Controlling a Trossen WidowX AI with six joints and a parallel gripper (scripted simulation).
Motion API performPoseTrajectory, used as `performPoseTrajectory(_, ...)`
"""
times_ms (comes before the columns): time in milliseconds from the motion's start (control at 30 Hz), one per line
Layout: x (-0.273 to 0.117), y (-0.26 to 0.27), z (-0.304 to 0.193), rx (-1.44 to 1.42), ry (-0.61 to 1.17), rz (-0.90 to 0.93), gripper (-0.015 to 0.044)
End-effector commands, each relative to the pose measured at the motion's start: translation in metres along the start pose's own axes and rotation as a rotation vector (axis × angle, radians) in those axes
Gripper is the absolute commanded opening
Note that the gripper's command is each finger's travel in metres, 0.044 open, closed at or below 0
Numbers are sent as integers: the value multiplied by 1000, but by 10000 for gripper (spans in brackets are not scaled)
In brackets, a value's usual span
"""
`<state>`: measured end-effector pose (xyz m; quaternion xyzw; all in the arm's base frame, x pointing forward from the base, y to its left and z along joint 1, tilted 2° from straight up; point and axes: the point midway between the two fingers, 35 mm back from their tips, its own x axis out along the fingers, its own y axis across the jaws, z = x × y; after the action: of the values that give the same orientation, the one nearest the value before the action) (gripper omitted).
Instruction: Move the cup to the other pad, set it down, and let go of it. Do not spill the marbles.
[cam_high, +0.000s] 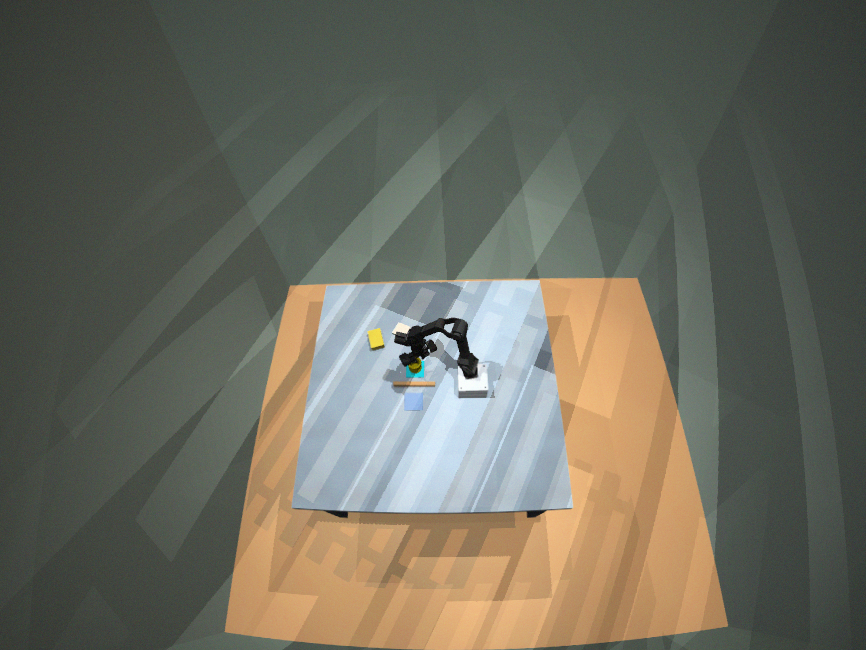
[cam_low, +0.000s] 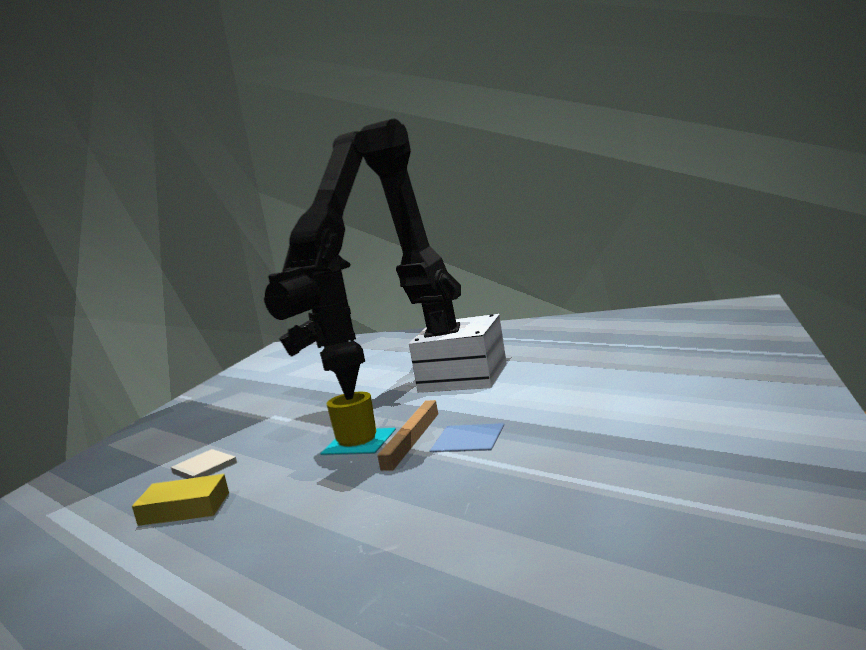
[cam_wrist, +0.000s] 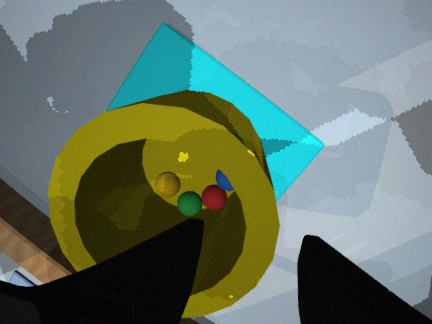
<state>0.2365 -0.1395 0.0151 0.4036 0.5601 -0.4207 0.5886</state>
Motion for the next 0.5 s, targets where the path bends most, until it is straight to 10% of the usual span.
performPoseTrajectory(0, -8, 1, 1, -2, -4, 7, 147)
performPoseTrajectory(467, -20, -3, -1, 0, 0, 0, 173)
